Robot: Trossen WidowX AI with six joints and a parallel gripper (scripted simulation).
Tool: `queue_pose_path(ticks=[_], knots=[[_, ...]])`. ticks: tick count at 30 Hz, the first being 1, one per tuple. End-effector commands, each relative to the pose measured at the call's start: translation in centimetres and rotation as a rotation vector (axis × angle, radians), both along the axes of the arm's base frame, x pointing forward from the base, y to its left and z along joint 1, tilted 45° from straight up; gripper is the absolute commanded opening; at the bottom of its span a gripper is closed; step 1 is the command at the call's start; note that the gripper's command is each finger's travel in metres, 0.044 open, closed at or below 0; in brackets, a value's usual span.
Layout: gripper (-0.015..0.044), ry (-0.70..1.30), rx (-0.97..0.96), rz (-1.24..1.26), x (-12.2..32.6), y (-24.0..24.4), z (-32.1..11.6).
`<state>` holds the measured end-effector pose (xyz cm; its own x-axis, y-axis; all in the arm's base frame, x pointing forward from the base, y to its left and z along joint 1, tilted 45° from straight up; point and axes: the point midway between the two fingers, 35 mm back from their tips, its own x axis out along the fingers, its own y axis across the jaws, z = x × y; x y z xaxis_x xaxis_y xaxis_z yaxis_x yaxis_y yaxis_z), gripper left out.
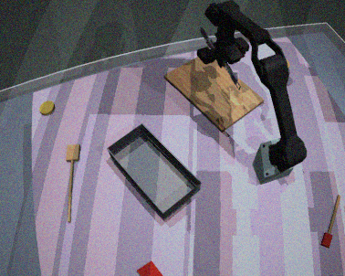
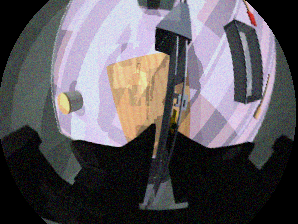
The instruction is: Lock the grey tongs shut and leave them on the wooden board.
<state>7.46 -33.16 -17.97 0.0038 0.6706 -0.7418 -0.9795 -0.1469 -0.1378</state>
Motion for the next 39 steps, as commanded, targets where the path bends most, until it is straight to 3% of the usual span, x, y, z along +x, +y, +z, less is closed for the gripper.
queue_pose_path(ticks=[1,10,39], knots=[[-0.0150,0.035,0.004,-0.024,-0.7,0.1,-0.4],[-0.0150,0.032,-0.017,-0.025,-0.7,0.1,-0.7],[-0.0150,-0.027,-0.383,-0.046,-0.7,-0.6,-3.7]])
